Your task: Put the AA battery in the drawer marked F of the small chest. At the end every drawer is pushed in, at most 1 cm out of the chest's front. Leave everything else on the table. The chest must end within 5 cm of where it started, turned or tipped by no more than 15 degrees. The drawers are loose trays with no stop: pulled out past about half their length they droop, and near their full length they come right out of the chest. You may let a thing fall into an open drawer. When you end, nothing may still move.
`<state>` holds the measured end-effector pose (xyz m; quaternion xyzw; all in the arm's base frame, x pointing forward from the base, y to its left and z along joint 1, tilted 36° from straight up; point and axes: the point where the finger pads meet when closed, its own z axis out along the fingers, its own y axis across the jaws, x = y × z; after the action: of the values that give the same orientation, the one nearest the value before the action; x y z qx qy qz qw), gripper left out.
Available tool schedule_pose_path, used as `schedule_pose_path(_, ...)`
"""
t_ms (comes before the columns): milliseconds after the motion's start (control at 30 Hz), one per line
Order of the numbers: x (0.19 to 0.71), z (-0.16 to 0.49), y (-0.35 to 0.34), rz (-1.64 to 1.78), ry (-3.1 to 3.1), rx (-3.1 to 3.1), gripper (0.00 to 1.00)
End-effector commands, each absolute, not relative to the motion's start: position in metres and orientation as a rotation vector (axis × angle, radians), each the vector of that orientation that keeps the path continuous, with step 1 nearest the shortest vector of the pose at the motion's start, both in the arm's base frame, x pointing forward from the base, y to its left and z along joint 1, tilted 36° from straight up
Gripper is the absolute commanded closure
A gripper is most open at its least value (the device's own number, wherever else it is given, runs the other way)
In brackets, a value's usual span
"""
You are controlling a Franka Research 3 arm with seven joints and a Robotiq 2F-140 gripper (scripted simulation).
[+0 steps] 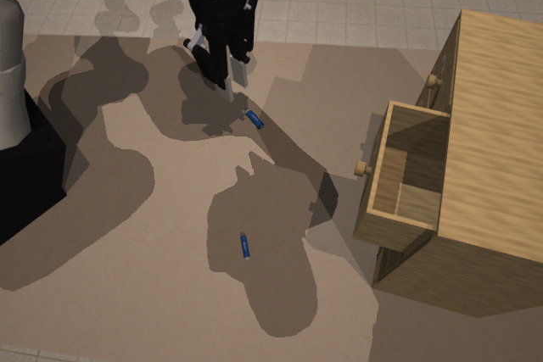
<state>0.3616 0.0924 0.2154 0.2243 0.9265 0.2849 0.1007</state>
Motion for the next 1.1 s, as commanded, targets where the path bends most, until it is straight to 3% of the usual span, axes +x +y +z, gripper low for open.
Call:
schedule_pose_path(0,0.38,0.207,0.107,0.858,2.674,0.884,0.8)
schedule_pose_path(367,0.399,0.177,0.157,0.877,2.652,1.016,0.8)
schedule_pose_path(1067,0.4,0.175,0.16,0.879,2.651,1.022,0.8)
